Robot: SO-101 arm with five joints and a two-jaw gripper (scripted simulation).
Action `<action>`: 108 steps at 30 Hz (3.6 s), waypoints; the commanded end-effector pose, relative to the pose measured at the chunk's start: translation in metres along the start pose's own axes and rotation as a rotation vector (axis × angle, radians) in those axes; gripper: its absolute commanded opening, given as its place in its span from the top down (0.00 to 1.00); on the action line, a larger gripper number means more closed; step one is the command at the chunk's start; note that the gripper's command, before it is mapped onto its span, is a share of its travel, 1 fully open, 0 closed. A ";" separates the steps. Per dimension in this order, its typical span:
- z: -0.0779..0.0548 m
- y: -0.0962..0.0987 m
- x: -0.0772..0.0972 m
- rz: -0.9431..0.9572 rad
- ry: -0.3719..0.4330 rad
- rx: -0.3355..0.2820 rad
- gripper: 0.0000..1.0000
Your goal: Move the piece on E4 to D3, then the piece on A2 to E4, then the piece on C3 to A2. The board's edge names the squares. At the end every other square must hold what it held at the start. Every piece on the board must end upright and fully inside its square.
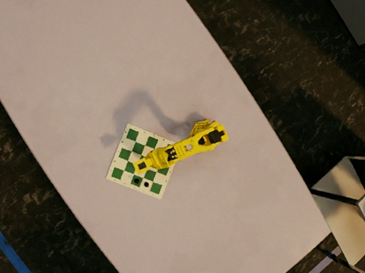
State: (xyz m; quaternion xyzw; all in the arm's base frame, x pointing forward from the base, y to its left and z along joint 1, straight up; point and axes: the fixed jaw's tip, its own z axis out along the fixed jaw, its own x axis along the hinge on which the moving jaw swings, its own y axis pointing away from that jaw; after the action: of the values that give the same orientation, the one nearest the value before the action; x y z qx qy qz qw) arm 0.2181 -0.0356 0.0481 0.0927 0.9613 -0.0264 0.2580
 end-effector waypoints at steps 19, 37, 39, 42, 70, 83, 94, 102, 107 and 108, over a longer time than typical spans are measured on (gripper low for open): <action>-0.011 -0.009 -0.007 0.025 -0.022 0.020 1.00; -0.022 -0.088 0.012 0.349 -0.019 0.212 1.00; -0.022 -0.088 0.012 0.349 -0.019 0.212 1.00; -0.023 -0.087 0.010 0.345 -0.019 0.210 1.00; -0.024 -0.083 0.003 0.322 -0.020 0.196 1.00; -0.019 -0.083 0.005 0.322 -0.020 0.196 1.00; -0.011 -0.083 0.010 0.322 -0.020 0.196 1.00; -0.004 -0.083 0.014 0.322 -0.020 0.196 1.00; 0.001 -0.083 0.017 0.322 -0.020 0.196 1.00; 0.002 -0.083 0.017 0.322 -0.020 0.196 1.00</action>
State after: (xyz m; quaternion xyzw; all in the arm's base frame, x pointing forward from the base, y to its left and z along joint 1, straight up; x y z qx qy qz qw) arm 0.1883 -0.1179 0.0435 0.2790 0.9204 -0.0812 0.2617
